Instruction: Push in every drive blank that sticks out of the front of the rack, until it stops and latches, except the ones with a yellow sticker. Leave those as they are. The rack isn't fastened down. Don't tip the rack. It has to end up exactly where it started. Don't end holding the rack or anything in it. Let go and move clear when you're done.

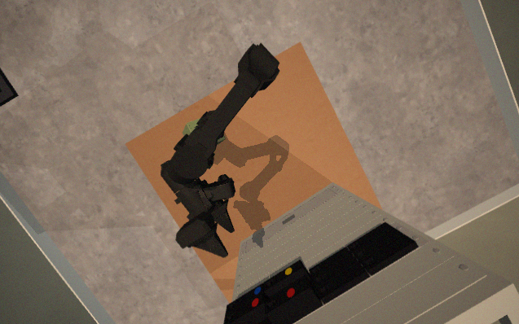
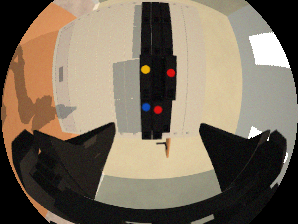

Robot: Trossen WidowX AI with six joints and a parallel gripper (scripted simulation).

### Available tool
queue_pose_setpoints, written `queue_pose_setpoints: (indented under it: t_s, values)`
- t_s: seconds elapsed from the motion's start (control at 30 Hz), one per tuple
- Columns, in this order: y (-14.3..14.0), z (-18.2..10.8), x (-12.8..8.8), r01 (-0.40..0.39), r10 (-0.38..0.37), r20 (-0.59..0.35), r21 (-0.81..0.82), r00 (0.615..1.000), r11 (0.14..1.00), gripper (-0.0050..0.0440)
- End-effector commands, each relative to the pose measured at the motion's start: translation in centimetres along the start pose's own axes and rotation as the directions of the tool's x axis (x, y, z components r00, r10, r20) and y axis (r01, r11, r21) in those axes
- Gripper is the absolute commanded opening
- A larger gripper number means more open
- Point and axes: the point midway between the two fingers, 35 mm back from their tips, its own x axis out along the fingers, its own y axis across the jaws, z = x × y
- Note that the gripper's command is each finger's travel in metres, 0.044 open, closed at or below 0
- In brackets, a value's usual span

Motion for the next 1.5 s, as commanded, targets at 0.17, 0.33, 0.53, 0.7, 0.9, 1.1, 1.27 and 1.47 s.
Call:
queue_pose_setpoints:
  t_s: [0.17, 0.33, 0.53, 0.7, 0.9, 1.1, 1.27, 1.47]
  values:
    - [-1.2, 1.9, 3.0, 0.004, -0.004, 0.003, -0.025, 1.0, 1.0, 0.044]
    - [-1.6, 3.1, 5.4, 0.004, -0.004, 0.003, -0.025, 1.0, 1.0, 0.044]
    - [-2.0, 4.4, 8.0, 0.004, -0.004, 0.003, -0.025, 1.0, 1.0, 0.044]
    - [-2.2, 4.9, 8.9, 0.004, -0.004, 0.003, -0.025, 1.0, 1.0, 0.044]
    - [-2.3, 5.4, 9.9, 0.004, -0.004, 0.003, -0.025, 1.0, 1.0, 0.044]
    - [-2.3, 5.5, 10.0, 0.004, -0.004, 0.003, -0.026, 1.0, 1.0, 0.044]
    - [-2.3, 5.5, 10.0, 0.004, -0.004, 0.003, -0.026, 1.0, 1.0, 0.044]
    - [-2.3, 5.5, 10.0, 0.004, -0.004, 0.003, -0.026, 1.0, 1.0, 0.044]
